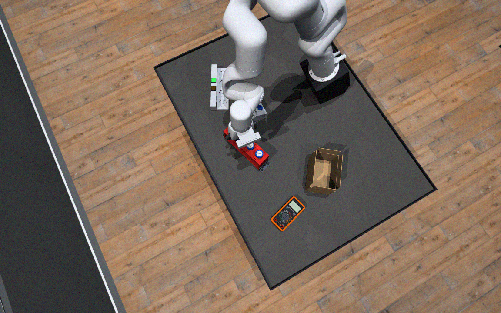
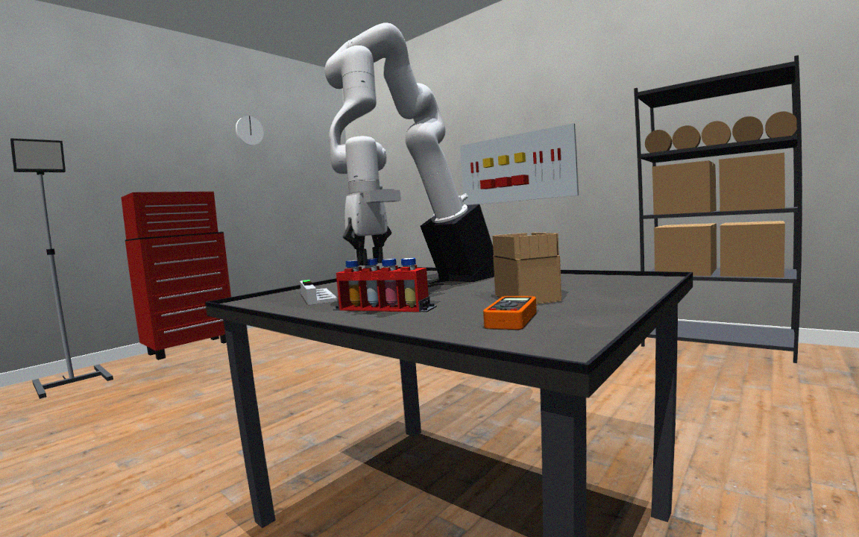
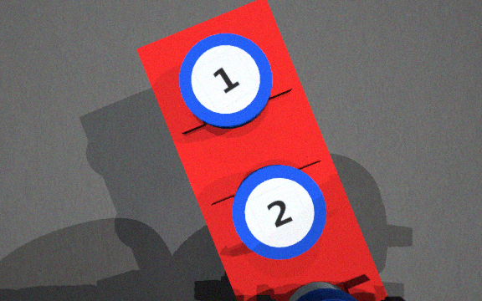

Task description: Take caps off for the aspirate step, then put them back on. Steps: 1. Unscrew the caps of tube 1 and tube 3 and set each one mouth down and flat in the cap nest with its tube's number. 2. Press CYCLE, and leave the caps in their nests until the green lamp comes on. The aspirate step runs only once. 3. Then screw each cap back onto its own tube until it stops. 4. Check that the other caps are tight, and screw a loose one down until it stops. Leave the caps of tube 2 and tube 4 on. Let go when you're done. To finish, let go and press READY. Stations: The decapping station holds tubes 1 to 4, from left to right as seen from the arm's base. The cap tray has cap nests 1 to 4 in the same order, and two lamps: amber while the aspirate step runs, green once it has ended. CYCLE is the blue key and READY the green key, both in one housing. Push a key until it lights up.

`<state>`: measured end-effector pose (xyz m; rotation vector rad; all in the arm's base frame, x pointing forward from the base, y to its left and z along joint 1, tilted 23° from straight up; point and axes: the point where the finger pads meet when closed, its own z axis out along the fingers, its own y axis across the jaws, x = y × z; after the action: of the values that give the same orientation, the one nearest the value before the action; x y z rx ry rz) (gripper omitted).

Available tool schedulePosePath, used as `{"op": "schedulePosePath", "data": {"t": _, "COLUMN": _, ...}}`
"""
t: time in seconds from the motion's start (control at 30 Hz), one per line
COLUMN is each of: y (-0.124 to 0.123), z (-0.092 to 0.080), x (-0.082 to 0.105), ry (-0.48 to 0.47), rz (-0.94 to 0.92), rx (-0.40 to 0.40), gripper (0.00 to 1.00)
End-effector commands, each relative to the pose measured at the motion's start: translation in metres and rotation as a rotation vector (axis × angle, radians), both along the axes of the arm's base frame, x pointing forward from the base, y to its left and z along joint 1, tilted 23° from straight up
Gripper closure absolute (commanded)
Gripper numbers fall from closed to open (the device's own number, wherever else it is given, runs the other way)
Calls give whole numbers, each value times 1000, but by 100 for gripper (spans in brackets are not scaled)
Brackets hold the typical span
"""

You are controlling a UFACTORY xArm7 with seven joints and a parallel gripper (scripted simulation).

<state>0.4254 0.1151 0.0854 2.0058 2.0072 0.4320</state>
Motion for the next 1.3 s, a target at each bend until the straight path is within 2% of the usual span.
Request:
{"op": "schedulePosePath", "data": {"t": 0.0, "y": 0, "z": 0, "x": 1, "ry": -5, "rz": 0, "rx": -1, "gripper": 54}}
{"op": "schedulePosePath", "data": {"t": 0.07, "y": 0, "z": 0, "x": 1, "ry": -5, "rz": 0, "rx": -1, "gripper": 54}}
{"op": "schedulePosePath", "data": {"t": 0.23, "y": 0, "z": 1, "x": 1, "ry": -8, "rz": 183, "rx": -80, "gripper": 54}}
{"op": "schedulePosePath", "data": {"t": 0.3, "y": 0, "z": 1, "x": 1, "ry": -8, "rz": 183, "rx": -80, "gripper": 54}}
{"op": "schedulePosePath", "data": {"t": 0.77, "y": 0, "z": 1, "x": 1, "ry": -19, "rz": 697, "rx": -301, "gripper": 54}}
{"op": "schedulePosePath", "data": {"t": 0.97, "y": 0, "z": 1, "x": 1, "ry": -19, "rz": 721, "rx": -311, "gripper": 54}}
{"op": "schedulePosePath", "data": {"t": 1.0, "y": 0, "z": 1, "x": 1, "ry": -19, "rz": 721, "rx": -311, "gripper": 100}}
{"op": "schedulePosePath", "data": {"t": 1.27, "y": 0, "z": 1, "x": 1, "ry": -19, "rz": 721, "rx": -311, "gripper": 100}}
